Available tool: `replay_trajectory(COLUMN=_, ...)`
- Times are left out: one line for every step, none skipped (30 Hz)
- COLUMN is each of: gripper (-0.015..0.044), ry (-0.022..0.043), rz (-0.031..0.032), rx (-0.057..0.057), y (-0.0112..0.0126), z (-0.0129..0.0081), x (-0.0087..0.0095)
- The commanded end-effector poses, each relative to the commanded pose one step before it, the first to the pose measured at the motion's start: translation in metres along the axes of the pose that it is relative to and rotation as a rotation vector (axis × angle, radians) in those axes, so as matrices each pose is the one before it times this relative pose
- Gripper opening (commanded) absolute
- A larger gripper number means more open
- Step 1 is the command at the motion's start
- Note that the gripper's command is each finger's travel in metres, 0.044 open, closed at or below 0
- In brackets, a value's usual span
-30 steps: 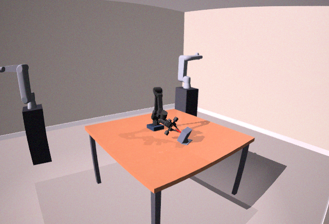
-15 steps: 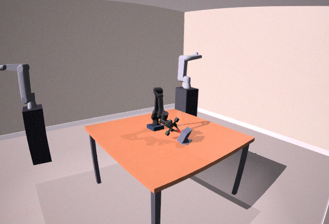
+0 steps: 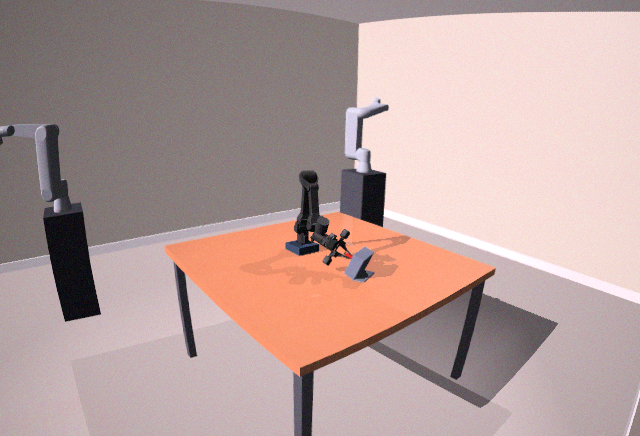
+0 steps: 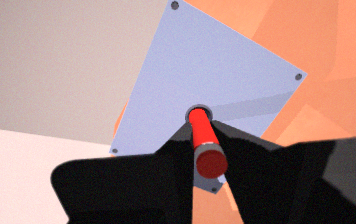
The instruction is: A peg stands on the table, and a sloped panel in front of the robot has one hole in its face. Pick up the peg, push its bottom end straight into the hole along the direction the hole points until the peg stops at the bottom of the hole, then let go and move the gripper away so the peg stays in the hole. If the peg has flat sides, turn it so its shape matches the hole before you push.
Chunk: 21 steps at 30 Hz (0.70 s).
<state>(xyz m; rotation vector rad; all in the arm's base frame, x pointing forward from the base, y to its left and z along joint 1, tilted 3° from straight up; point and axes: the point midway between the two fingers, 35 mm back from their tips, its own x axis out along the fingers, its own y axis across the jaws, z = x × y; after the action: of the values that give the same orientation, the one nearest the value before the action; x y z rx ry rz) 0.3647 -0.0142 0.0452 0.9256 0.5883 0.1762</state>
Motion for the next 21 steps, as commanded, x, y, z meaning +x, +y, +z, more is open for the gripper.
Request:
replay_trajectory(gripper=0.0, ry=0.0004, rz=-0.00152, rx=0.0038, y=-0.00119, z=-0.0002, x=0.00315)
replay_trajectory(gripper=0.0, ry=-0.00001, rz=0.00001, rx=0.0, y=-0.00013, z=-0.00001, x=0.00029)
replay_trajectory(gripper=0.0, ry=0.0, rz=0.00001, rx=0.0, y=-0.00007, z=-0.00001, x=0.00015)
replay_trajectory(gripper=0.0, ry=-0.00001, rz=0.00001, rx=0.0, y=-0.00013, z=-0.00001, x=0.00018)
replay_trajectory(gripper=0.0, ry=0.0, rz=0.0, rx=0.0, y=-0.00007, z=-0.00001, x=0.0001)
replay_trajectory(gripper=0.0, ry=-0.00028, rz=0.00252, rx=-0.0047, y=0.00156, z=0.00033, x=-0.00194)
replay_trajectory(gripper=0.0, ry=0.0, rz=0.0, rx=0.0, y=0.0, z=0.0, x=0.0)
replay_trajectory(gripper=0.0, ry=0.0, rz=0.0, rx=0.0, y=0.0, z=0.0, x=0.0)
replay_trajectory(gripper=0.0, ry=0.0, rz=0.0, rx=0.0, y=0.0, z=0.0, x=0.0)
replay_trajectory(gripper=0.0, ry=0.0, rz=0.0, rx=0.0, y=0.0, z=0.0, x=0.0)
replay_trajectory(gripper=0.0, ry=0.0, rz=0.0, rx=0.0, y=0.0, z=0.0, x=0.0)
replay_trajectory(gripper=0.0, ry=0.0, rz=0.0, rx=0.0, y=0.0, z=0.0, x=0.0)
replay_trajectory(gripper=0.0, ry=0.0, rz=0.0, rx=0.0, y=0.0, z=0.0, x=0.0)
replay_trajectory(gripper=0.0026, ry=0.0, rz=0.0, rx=0.0, y=0.0, z=0.0, x=0.0)
replay_trajectory(gripper=0.0053, ry=0.0, rz=0.0, rx=0.0, y=0.0, z=0.0, x=0.0)
replay_trajectory(gripper=0.0079, ry=0.0, rz=0.0, rx=0.0, y=0.0, z=0.0, x=0.0)
replay_trajectory(gripper=0.0105, ry=0.0, rz=0.0, rx=0.0, y=0.0, z=0.0, x=0.0)
replay_trajectory(gripper=0.0131, ry=0.0, rz=0.0, rx=0.0, y=0.0, z=0.0, x=0.0)
replay_trajectory(gripper=0.0158, ry=0.0, rz=0.0, rx=0.0, y=0.0, z=0.0, x=0.0)
replay_trajectory(gripper=0.0184, ry=0.0, rz=0.0, rx=0.0, y=0.0, z=0.0, x=0.0)
replay_trajectory(gripper=0.021, ry=0.0, rz=0.0, rx=0.0, y=0.0, z=0.0, x=0.0)
